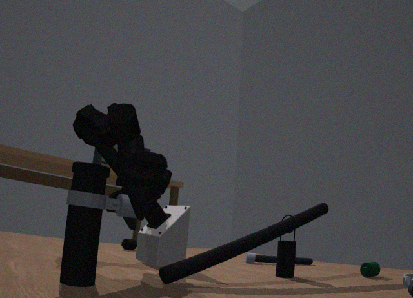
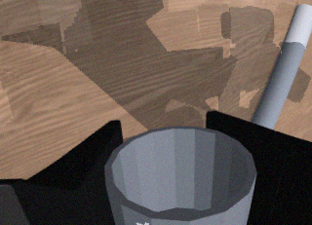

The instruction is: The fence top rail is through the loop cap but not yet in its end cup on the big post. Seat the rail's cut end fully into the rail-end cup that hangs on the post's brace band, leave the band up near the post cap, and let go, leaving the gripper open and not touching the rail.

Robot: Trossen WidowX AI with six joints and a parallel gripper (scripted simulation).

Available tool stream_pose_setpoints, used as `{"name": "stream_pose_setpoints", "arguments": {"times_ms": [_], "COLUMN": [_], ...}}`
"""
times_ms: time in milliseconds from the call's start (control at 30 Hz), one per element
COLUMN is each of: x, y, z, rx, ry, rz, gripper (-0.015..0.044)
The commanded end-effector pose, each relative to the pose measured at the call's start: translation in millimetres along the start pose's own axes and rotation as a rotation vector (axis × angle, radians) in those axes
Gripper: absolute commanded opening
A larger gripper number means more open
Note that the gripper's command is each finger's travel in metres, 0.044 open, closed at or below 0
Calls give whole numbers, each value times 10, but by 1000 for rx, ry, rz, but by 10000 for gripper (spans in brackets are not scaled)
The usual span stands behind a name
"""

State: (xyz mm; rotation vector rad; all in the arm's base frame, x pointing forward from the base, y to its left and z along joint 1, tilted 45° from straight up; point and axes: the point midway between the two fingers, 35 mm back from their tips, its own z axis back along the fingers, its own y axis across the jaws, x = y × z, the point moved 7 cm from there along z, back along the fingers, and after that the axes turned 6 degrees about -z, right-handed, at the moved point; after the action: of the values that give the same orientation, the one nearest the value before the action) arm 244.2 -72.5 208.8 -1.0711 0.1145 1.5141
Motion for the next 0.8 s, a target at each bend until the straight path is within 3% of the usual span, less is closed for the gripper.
{"name": "stream_pose_setpoints", "arguments": {"times_ms": [0, 500, 767], "x": [-7, -7, -7], "y": [7, 11, 11], "z": [8, 6, 6], "rx": [-2, 0, 0], "ry": [-8, -8, -8], "rz": [15, 12, 12], "gripper": [0, 0, 210]}}
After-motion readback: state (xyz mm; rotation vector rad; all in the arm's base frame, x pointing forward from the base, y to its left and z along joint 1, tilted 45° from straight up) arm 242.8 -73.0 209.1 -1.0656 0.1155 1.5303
